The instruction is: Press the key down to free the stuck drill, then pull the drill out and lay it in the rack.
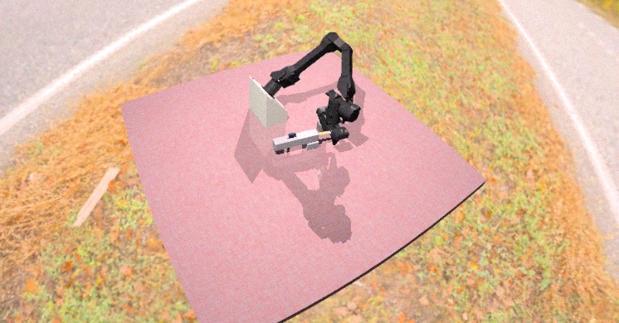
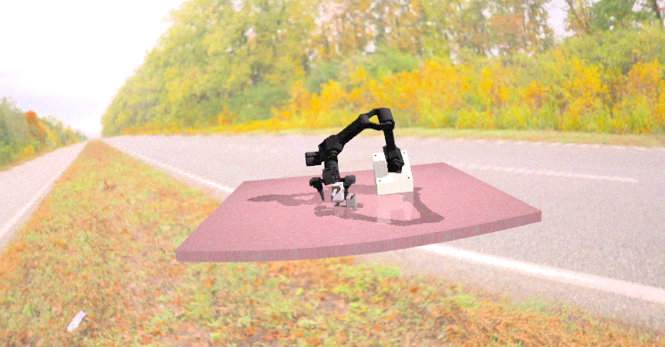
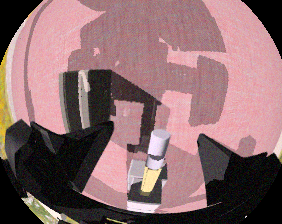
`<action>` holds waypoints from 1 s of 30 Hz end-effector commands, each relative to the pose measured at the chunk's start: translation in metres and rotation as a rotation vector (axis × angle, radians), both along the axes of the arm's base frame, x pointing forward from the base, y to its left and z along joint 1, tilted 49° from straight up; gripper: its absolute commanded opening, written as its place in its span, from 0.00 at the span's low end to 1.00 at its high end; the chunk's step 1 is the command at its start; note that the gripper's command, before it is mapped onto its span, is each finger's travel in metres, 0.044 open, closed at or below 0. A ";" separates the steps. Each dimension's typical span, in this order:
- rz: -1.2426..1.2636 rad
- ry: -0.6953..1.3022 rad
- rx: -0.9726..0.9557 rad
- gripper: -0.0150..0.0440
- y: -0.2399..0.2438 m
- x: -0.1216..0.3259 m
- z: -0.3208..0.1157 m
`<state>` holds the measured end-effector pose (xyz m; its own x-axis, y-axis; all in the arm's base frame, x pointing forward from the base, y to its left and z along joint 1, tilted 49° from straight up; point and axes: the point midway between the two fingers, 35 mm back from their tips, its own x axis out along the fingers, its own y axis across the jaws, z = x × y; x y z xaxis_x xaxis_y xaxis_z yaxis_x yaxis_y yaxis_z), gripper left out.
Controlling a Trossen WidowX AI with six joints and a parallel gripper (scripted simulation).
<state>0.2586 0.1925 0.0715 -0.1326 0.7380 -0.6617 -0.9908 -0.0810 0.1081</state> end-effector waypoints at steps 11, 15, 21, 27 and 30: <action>0.002 0.001 0.001 1.00 -0.002 -0.001 -0.006; 0.002 0.001 0.000 1.00 -0.003 -0.001 -0.007; 0.002 0.001 0.000 1.00 -0.003 -0.001 -0.009; 0.002 0.001 0.000 1.00 -0.004 -0.001 -0.010; 0.002 0.001 0.000 1.00 -0.004 -0.001 -0.011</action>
<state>0.2587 0.1895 0.0637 -0.1303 0.7407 -0.6590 -0.9912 -0.0810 0.1049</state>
